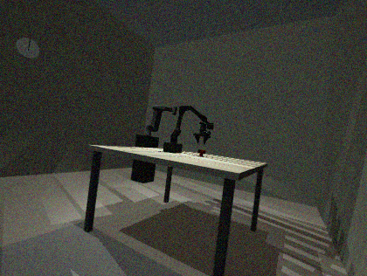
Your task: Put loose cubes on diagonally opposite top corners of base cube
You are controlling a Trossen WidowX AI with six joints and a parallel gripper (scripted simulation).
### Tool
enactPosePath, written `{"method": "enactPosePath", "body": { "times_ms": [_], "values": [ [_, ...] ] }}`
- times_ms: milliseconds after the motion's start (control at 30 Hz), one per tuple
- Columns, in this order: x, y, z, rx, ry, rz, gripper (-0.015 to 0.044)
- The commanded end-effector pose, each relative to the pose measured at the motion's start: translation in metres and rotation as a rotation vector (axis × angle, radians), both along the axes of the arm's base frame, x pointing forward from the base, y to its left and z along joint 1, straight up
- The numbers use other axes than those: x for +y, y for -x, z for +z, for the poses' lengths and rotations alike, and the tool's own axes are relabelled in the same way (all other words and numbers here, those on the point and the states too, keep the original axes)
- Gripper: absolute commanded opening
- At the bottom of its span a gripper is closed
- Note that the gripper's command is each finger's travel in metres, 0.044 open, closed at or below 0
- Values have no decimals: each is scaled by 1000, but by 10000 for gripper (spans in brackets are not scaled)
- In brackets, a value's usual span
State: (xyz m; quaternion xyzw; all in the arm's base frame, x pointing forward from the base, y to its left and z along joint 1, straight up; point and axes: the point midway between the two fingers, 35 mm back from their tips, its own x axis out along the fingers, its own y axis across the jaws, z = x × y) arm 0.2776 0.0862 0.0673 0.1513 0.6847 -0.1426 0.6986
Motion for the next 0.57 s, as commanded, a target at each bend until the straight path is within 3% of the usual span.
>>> {"method": "enactPosePath", "body": {
  "times_ms": [0,200,533],
  "values": [
    [32,4,1,0,-3,7,400],
    [107,28,4,3,-10,7,400],
    [110,29,4,3,-11,7,400]
  ]
}}
